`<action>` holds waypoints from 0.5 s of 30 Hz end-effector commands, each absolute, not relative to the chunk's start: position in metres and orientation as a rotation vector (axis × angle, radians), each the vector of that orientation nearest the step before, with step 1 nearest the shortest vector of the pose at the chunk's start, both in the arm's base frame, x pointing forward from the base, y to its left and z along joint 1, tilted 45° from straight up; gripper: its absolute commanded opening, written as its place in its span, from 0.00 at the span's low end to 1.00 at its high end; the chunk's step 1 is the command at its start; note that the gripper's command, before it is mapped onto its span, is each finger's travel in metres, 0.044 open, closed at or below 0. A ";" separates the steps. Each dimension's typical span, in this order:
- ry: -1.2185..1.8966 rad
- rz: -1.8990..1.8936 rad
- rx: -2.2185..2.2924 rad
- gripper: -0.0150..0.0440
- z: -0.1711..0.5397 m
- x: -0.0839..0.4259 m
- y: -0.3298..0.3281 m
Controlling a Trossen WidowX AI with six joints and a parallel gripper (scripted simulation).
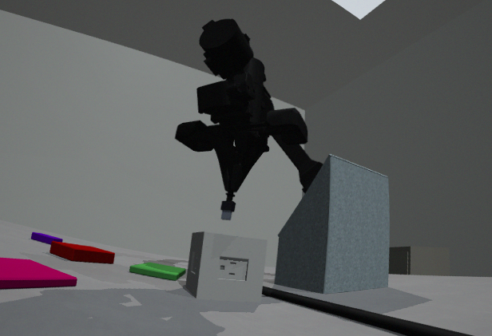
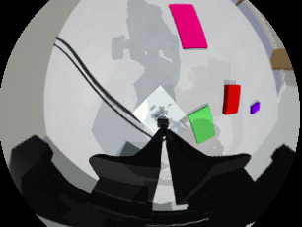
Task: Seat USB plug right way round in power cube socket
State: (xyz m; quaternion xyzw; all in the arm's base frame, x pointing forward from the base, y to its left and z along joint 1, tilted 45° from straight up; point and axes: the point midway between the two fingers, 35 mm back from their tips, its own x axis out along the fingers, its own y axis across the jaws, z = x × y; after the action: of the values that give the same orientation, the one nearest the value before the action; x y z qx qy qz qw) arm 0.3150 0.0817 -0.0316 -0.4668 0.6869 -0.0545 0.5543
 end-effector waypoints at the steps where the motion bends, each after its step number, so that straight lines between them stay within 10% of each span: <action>1: 1.600 -0.211 -1.024 0.25 -0.032 0.314 0.081; 15: 1.492 -0.485 -0.739 0.25 -0.032 0.314 0.081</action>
State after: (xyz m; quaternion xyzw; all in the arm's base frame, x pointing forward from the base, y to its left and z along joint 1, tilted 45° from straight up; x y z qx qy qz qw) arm 0.3150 0.0817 -0.0316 -0.3498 0.6631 -0.1874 0.6347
